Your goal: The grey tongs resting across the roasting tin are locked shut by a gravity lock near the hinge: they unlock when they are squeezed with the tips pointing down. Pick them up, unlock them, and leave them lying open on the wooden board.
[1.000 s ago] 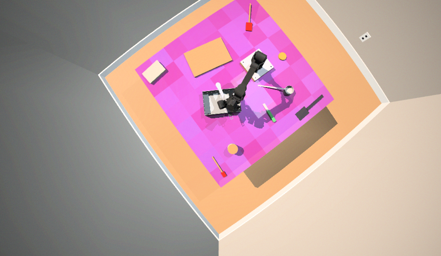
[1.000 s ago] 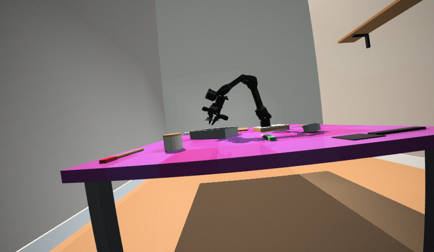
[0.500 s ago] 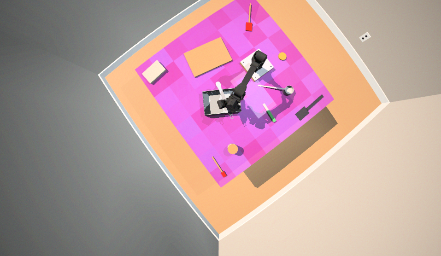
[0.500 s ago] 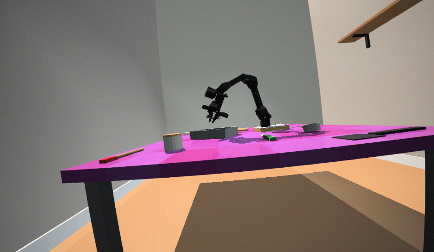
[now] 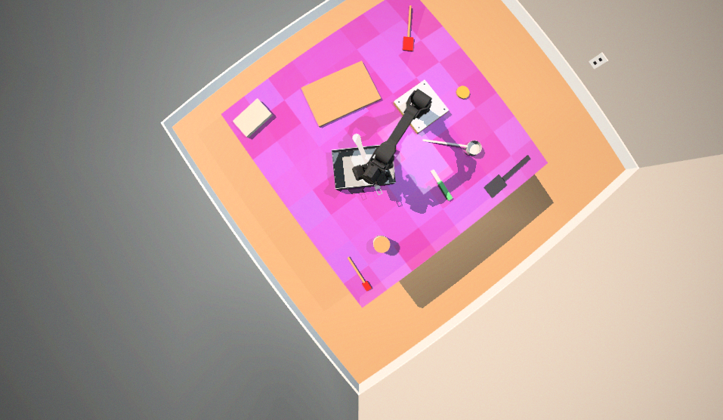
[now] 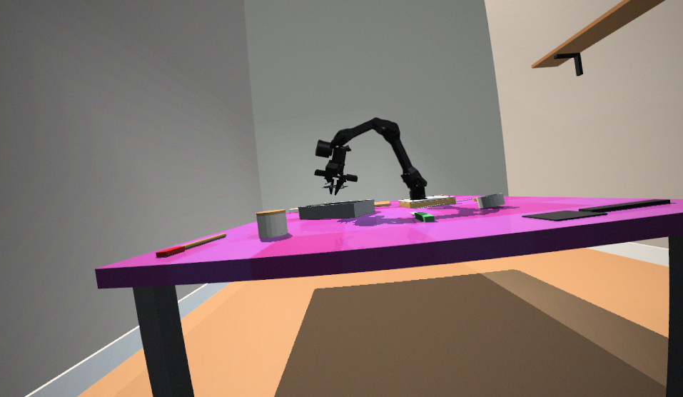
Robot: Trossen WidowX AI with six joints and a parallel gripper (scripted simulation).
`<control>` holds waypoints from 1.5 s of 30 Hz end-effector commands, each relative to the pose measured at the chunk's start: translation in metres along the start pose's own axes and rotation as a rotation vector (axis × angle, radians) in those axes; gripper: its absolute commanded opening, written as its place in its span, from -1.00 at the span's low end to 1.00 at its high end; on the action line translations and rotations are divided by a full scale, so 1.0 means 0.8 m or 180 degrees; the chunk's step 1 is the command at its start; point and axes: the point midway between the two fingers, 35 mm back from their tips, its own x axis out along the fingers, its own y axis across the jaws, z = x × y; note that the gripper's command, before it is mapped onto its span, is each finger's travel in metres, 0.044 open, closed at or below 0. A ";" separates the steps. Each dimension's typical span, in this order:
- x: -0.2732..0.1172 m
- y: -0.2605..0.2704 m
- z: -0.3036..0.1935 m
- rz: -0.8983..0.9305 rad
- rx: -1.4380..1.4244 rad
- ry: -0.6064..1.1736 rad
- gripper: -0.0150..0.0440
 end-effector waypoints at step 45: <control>-0.022 -0.063 -0.152 0.0856 0.1277 0.0163 -1.00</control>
